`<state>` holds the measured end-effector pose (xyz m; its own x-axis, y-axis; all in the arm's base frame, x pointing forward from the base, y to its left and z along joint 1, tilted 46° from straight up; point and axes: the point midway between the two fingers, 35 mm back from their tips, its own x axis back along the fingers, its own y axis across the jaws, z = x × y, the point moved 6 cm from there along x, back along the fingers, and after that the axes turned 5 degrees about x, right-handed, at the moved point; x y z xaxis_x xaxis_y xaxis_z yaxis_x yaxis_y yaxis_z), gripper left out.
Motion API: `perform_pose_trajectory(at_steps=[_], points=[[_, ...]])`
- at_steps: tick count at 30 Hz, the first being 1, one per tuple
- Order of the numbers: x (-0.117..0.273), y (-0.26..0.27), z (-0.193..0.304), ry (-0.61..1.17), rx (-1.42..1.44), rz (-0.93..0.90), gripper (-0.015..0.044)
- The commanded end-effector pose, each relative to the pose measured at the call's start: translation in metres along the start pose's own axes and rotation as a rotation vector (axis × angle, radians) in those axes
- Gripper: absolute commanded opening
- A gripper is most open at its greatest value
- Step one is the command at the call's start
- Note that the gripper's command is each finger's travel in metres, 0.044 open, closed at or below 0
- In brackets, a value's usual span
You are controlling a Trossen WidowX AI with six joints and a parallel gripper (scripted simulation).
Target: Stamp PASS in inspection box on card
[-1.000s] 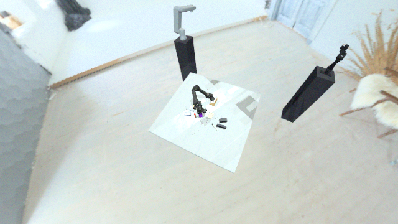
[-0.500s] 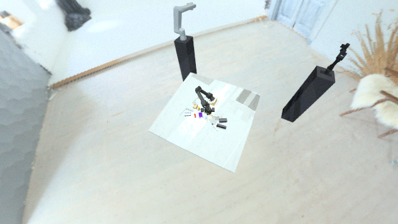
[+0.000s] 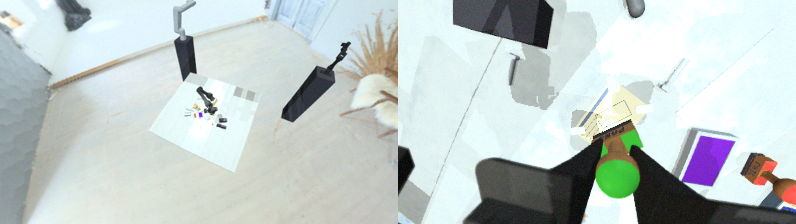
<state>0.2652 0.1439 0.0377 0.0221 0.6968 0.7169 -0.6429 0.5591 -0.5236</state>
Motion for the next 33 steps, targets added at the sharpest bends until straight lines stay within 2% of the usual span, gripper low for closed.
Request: perform_pose_trajectory(at_steps=[1,33], points=[[-0.004,0.002,0.0,0.004,0.011,-0.004,0.0],[-0.025,0.002,-0.001,0.003,0.011,-0.002,0.0]])
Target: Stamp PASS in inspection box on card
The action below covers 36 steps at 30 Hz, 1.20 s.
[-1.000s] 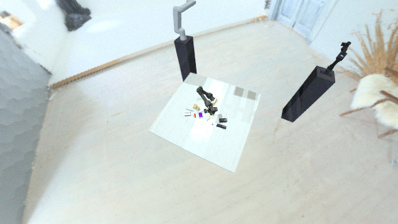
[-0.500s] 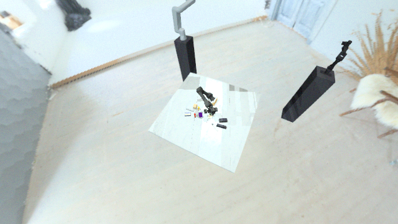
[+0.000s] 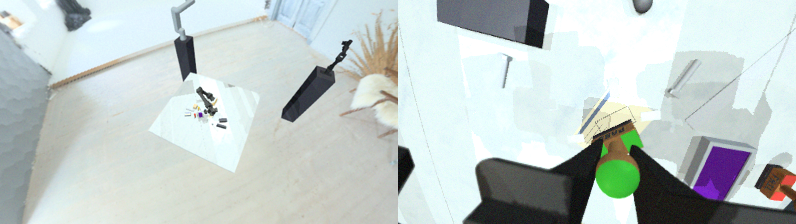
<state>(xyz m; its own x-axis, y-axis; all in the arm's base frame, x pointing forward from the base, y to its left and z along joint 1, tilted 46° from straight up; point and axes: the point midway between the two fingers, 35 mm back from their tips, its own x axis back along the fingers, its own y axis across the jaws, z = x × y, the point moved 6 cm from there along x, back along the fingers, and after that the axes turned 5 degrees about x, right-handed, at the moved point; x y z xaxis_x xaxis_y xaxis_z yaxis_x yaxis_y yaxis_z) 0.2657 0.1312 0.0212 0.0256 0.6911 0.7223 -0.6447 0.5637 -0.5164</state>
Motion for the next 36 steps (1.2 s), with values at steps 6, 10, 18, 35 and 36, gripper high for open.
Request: perform_pose_trajectory(at_steps=[6,10,18,35,36], points=[[-0.008,0.0,0.001,0.005,0.009,0.007,0.0],[-0.011,0.0,0.001,0.005,0.009,0.008,0.0],[-0.016,0.0,0.001,0.005,0.009,0.008,0.0],[-0.028,0.0,0.002,0.005,0.009,0.01,0.0],[-0.028,0.0,0.002,0.005,0.009,0.011,0.0]])
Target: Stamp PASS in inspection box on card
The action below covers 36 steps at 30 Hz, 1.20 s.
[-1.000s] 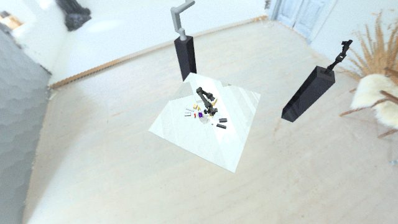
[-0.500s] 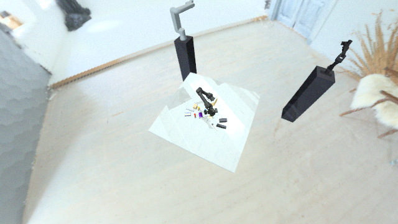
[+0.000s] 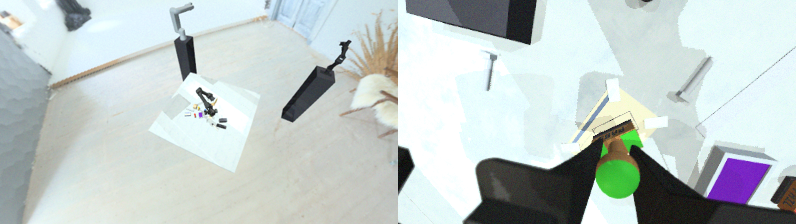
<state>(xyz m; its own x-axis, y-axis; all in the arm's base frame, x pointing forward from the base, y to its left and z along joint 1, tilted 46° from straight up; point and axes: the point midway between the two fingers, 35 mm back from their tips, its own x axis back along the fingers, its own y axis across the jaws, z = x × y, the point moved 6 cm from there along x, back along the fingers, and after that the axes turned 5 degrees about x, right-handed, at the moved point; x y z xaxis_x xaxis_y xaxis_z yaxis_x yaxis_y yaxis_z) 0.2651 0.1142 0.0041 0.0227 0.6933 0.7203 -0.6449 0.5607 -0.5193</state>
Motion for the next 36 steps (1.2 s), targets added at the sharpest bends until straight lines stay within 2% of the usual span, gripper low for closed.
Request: perform_pose_trajectory(at_steps=[1,36], points=[[-0.005,0.001,0.002,0.005,0.009,0.007,0.0],[-0.021,0.001,0.004,0.007,0.008,0.012,0.0]])
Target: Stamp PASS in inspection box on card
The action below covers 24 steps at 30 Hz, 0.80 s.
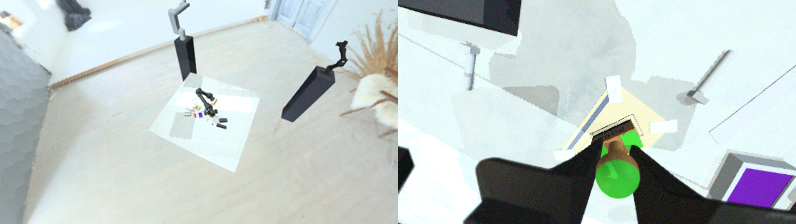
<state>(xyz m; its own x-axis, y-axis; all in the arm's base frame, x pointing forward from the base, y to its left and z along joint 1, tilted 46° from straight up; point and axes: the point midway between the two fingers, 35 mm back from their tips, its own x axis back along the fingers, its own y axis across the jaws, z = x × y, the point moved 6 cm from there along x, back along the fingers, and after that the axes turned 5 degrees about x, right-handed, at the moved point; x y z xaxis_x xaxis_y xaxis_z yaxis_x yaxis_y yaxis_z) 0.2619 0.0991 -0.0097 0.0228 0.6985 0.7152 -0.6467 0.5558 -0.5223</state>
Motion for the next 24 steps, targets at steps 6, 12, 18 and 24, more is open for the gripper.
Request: perform_pose_trajectory(at_steps=[6,12,18,24], points=[[-0.0021,0.0001,0.0006,0.002,0.006,0.006,0.0],[-0.0031,0.0001,0.0006,0.002,0.006,0.006,0.0],[-0.0043,0.0001,0.0006,0.002,0.006,0.007,0.0],[-0.0056,0.0001,0.0007,0.002,0.006,0.007,0.0]])
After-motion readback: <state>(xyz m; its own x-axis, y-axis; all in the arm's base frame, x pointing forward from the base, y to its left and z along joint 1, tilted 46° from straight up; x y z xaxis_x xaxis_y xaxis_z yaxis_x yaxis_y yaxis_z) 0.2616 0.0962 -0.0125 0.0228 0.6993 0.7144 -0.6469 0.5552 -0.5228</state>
